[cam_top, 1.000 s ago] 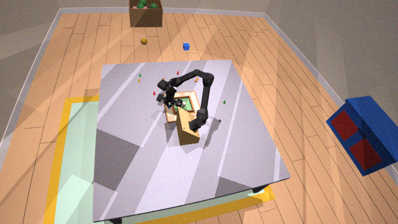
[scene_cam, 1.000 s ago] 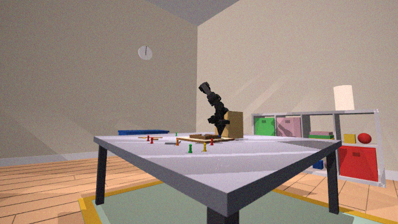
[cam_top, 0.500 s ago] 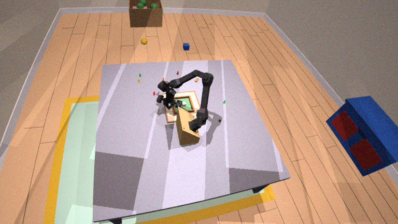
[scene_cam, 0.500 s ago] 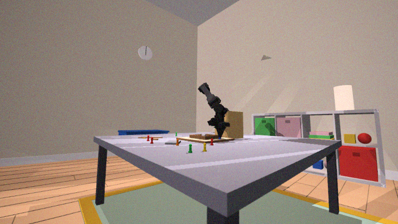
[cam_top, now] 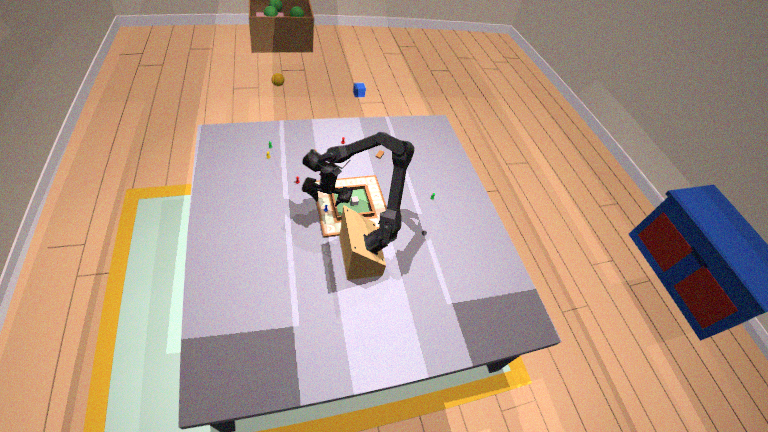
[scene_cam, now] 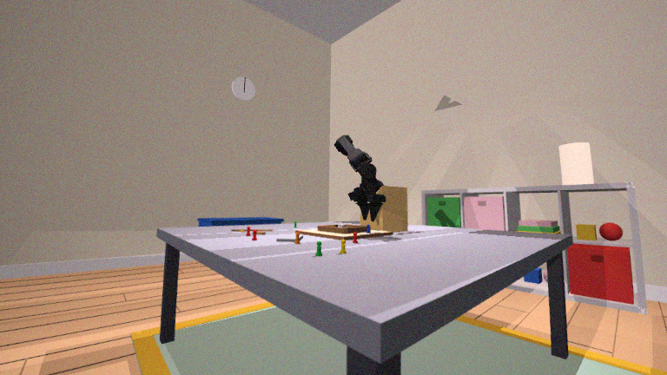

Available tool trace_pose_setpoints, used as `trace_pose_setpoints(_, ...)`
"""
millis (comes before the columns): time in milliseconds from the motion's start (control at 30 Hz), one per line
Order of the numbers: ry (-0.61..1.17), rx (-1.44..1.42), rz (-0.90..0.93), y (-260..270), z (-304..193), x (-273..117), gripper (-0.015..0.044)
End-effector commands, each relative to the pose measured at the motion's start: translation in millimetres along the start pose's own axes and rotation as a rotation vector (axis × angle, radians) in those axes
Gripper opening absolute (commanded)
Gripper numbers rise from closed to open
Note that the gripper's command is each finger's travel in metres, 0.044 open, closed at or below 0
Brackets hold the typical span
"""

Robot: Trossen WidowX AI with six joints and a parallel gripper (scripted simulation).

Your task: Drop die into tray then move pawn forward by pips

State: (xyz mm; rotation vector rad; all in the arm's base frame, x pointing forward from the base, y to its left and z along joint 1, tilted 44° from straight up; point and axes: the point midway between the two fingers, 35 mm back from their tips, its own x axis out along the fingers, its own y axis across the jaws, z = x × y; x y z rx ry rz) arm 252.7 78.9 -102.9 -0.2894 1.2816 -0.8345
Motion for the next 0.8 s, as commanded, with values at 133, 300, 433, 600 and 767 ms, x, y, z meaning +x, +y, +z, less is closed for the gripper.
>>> trace_pose_setpoints(133, 0.0, -0.013, 0.01, -5, 2, -25, 0.044)
trace_pose_setpoints(300, 0.001, -0.185, 0.008, -55, -3, -60, 0.044)
trace_pose_setpoints(433, 0.001, -0.329, 0.006, -99, -12, -81, 0.044)
trace_pose_setpoints(600, 0.002, -0.453, 0.004, -136, -22, -92, 0.044)
trace_pose_setpoints(767, -0.003, -0.375, 0.005, -116, -14, -87, 0.044)
